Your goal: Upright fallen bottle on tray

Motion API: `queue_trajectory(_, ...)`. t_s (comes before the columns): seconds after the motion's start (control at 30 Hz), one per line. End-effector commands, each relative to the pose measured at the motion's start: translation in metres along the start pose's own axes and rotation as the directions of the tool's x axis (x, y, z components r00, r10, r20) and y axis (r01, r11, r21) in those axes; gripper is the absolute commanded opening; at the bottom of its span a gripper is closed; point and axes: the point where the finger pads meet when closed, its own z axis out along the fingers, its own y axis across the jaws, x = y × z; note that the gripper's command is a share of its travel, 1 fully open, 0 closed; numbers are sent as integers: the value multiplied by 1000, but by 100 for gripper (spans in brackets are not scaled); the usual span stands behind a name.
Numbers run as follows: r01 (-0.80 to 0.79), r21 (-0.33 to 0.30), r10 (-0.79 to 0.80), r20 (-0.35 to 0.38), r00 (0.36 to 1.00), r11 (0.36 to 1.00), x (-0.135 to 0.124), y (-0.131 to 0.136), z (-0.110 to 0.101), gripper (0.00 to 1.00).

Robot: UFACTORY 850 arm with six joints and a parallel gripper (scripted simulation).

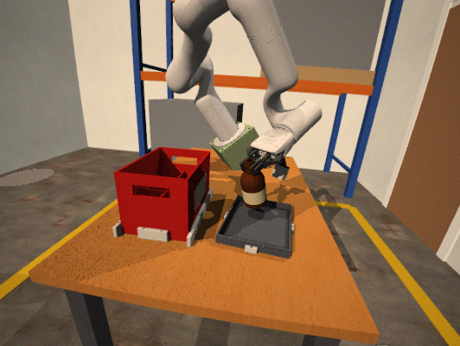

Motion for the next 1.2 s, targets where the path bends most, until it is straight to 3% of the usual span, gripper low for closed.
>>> queue_trajectory(0.0,-2,0,2,1,1000,1000,3,1,2,0)
queue_trajectory(1.17,-2,0,2,1,1000,1000,26,1,15,0)
